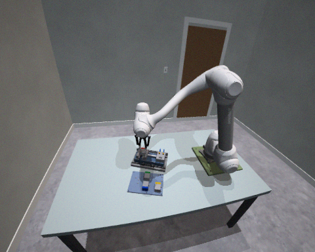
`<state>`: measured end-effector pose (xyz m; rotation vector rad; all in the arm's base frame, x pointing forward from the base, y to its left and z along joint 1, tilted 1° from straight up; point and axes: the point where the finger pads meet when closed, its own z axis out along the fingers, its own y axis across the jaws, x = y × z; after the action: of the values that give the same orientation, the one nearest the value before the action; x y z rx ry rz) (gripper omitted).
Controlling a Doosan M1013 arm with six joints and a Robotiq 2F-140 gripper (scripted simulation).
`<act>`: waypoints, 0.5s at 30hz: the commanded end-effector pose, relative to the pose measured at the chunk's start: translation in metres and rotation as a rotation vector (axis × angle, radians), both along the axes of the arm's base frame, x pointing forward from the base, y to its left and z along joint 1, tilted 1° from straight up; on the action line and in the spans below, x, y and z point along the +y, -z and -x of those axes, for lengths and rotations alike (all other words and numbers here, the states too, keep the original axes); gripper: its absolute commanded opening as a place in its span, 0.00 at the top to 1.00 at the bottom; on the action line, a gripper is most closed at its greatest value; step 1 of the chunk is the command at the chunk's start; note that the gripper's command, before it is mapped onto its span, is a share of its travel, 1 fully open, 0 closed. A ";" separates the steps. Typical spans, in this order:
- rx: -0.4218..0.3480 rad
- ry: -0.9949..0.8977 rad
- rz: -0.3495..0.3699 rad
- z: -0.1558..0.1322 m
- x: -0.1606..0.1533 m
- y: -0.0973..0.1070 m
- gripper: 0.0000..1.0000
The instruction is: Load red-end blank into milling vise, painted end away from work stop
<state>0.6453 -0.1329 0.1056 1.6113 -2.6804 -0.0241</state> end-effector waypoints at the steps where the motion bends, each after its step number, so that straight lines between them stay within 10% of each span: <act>1: 0.000 0.000 0.000 0.000 0.000 0.000 1.00; 15: 0.000 0.000 0.000 -0.001 0.001 0.001 1.00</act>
<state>0.6460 -0.1325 0.1045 1.6114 -2.6804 -0.0240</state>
